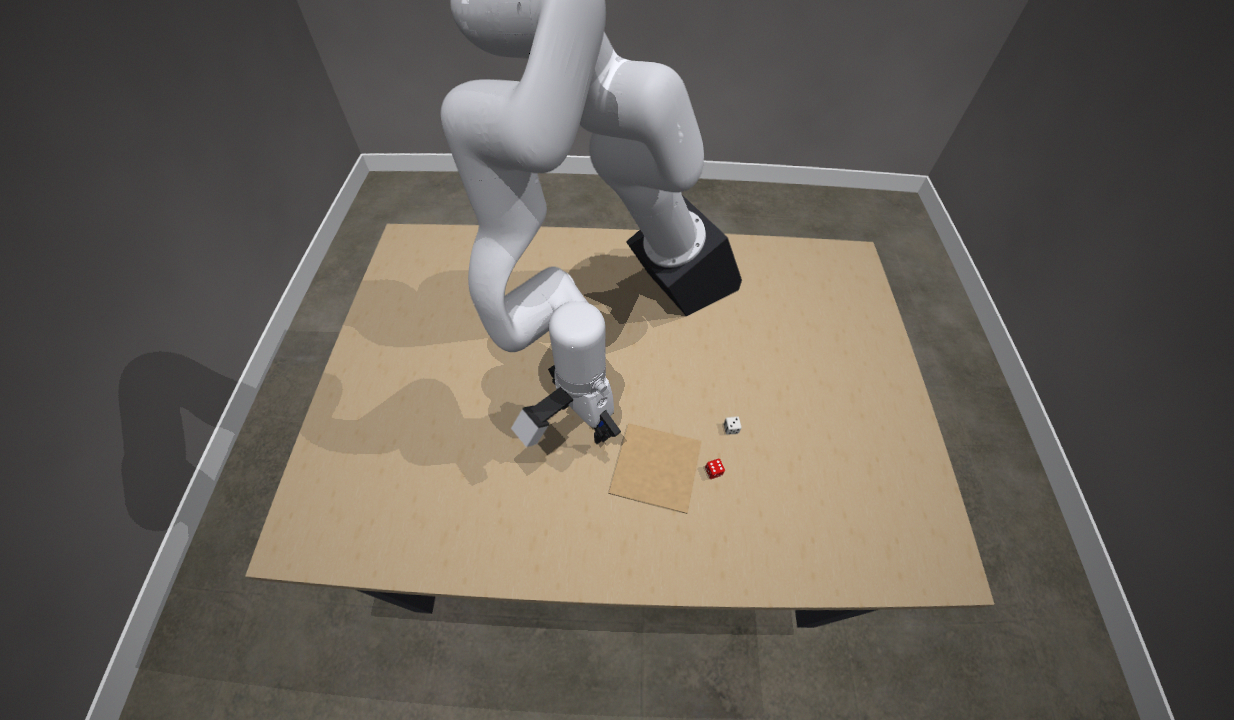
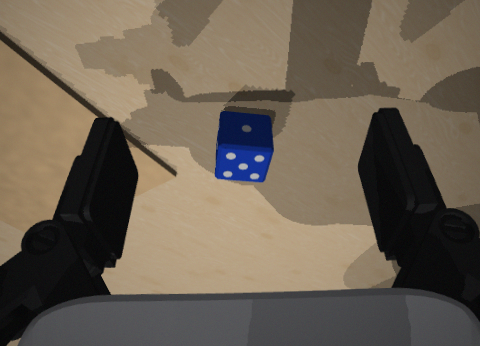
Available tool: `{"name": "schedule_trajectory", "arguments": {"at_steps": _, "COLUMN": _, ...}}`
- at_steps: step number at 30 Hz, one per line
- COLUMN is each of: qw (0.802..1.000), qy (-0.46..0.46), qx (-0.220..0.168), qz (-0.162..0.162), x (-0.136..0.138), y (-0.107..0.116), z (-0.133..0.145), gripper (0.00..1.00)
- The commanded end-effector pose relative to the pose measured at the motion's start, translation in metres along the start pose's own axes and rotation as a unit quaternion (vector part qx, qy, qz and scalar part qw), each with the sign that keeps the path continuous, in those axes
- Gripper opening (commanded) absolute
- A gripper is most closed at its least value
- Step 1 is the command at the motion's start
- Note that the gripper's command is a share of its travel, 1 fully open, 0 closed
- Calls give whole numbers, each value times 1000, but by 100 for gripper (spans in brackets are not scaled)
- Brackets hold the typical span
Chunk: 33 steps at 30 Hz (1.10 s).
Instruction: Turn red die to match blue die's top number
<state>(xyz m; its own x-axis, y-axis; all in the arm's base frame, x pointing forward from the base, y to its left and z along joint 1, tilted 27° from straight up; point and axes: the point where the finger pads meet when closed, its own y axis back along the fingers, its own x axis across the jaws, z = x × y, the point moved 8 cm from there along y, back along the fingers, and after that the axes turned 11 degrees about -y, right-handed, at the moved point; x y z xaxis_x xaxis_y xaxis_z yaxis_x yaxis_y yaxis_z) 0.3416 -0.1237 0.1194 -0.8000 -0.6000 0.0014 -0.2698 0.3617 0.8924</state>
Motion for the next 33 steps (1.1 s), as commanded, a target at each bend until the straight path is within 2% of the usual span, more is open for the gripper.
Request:
{"name": "schedule_trajectory", "arguments": {"at_steps": 1, "qw": 1000, "qy": 0, "qx": 1, "qz": -1, "x": 0, "y": 0, "z": -1, "gripper": 100}}
{"name": "schedule_trajectory", "arguments": {"at_steps": 22, "qw": 1000, "qy": 0, "qx": 1, "qz": -1, "x": -1, "y": 0, "z": 0, "gripper": 100}}
{"name": "schedule_trajectory", "arguments": {"at_steps": 33, "qw": 1000, "qy": 0, "qx": 1, "qz": -1, "x": -24, "y": 0, "z": 14, "gripper": 100}}
